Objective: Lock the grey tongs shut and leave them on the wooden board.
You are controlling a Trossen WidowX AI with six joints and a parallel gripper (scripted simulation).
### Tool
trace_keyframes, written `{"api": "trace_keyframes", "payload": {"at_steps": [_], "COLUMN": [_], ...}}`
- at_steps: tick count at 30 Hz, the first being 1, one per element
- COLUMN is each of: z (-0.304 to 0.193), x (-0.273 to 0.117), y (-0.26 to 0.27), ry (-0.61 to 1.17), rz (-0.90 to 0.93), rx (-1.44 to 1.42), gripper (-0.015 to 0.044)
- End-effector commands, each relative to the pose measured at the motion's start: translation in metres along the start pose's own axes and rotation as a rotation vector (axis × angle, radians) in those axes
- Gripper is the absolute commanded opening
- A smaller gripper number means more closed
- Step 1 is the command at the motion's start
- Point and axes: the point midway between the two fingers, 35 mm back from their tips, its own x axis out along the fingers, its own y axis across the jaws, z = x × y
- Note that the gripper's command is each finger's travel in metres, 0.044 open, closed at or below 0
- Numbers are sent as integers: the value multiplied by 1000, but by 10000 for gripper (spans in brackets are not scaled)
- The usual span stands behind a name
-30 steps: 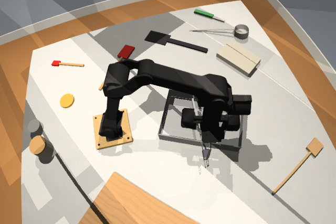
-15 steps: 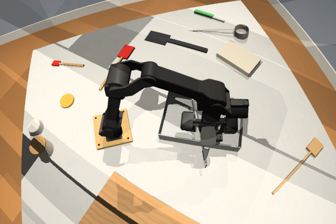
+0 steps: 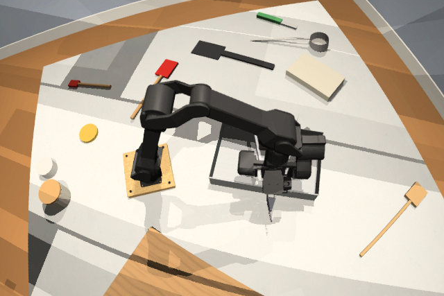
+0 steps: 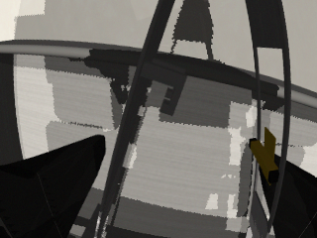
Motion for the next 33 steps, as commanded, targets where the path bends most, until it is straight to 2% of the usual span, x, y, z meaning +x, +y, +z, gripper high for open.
{"api": "trace_keyframes", "payload": {"at_steps": [1, 33], "z": [0, 0], "x": [-1, -1], "y": [0, 0], "ry": [0, 0], "rz": [1, 1], "rx": [0, 0], "gripper": [355, 141]}}
